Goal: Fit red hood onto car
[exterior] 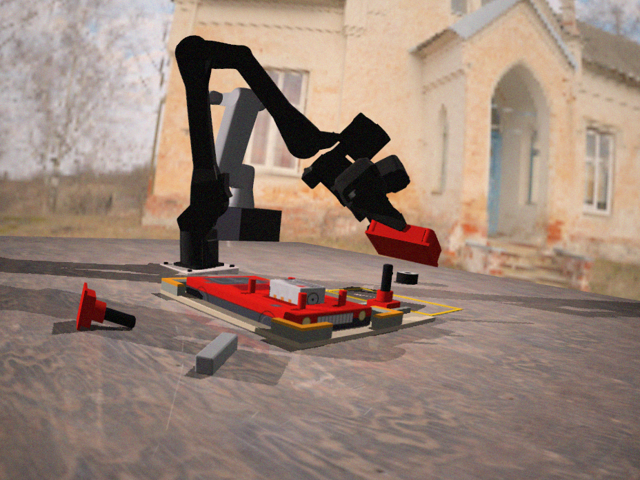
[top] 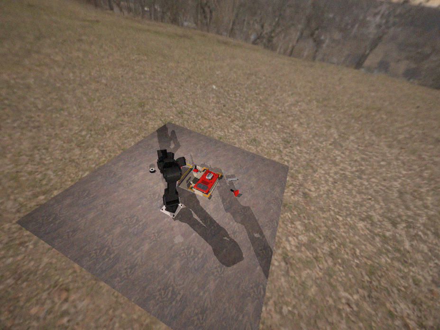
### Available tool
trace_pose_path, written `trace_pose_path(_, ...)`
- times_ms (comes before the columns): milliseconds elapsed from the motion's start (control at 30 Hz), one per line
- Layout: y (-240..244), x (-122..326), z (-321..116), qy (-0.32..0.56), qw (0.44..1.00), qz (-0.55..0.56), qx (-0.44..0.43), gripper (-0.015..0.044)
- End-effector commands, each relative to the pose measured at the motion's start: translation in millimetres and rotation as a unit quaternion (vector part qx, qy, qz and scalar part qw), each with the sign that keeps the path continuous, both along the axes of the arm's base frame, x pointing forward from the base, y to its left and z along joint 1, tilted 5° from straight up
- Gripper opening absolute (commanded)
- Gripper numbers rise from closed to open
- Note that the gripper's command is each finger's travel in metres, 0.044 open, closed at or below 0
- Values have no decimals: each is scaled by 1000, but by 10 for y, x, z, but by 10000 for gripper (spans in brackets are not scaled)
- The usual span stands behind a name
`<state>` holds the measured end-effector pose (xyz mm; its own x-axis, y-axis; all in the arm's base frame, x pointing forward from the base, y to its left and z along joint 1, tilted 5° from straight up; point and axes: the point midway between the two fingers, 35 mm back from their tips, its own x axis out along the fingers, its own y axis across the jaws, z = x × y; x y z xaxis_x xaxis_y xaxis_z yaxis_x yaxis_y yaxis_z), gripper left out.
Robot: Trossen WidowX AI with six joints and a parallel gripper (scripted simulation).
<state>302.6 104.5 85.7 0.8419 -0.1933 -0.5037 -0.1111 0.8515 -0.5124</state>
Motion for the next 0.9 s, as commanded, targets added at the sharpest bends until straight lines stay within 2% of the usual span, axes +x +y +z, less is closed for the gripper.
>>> trace_pose_path(0,-3,2,4,9,999,25,-45,0)
trace_pose_path(433,-3,2,2,40,977,107,-182,0)
trace_pose_path(867,-3,2,2,71,928,186,-314,0)
